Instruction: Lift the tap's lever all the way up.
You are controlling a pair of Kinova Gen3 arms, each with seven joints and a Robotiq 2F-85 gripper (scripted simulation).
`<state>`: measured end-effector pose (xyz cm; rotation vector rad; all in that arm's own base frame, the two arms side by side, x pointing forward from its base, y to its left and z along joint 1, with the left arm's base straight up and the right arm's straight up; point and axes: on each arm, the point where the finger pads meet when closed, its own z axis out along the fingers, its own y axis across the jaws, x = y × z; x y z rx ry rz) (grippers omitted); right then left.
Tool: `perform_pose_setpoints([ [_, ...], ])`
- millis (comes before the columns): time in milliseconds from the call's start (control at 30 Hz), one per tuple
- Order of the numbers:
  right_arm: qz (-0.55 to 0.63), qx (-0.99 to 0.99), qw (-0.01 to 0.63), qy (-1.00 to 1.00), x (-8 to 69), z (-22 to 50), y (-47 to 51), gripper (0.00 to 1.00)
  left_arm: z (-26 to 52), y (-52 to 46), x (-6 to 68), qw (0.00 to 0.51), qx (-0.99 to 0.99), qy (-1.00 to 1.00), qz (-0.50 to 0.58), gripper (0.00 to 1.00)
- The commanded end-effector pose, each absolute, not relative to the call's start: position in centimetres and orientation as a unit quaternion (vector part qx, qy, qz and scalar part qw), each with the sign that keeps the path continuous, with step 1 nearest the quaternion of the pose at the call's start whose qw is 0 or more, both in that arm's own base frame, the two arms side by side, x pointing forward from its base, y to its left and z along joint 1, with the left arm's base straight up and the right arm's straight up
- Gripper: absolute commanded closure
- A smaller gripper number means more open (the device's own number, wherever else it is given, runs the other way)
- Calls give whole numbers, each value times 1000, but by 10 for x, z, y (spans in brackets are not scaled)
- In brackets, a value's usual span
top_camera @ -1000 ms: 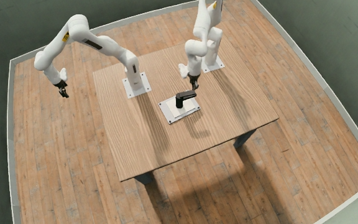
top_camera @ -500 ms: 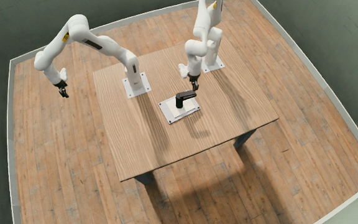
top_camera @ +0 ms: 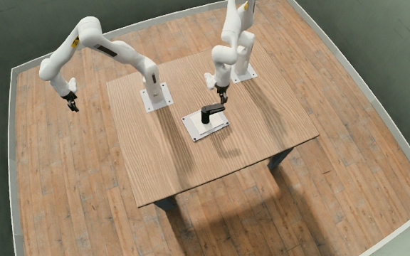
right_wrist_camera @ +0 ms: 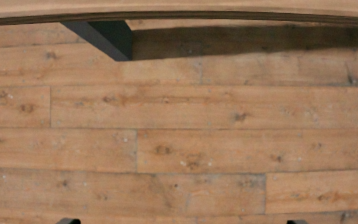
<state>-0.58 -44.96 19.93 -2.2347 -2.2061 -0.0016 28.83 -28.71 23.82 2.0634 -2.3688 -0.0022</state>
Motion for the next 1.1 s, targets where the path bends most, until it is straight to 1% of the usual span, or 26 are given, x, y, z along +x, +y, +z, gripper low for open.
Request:
perform_pose_setpoints([
  [0, 0, -712, 0, -703, -6, 200, -450, 2, 239, -287, 289, 0, 657, -754, 0, 266],
  [1067, 0, -712, 0, -703, -6, 200, -450, 2, 225, -288, 289, 0, 656, -754, 0, 266],
])
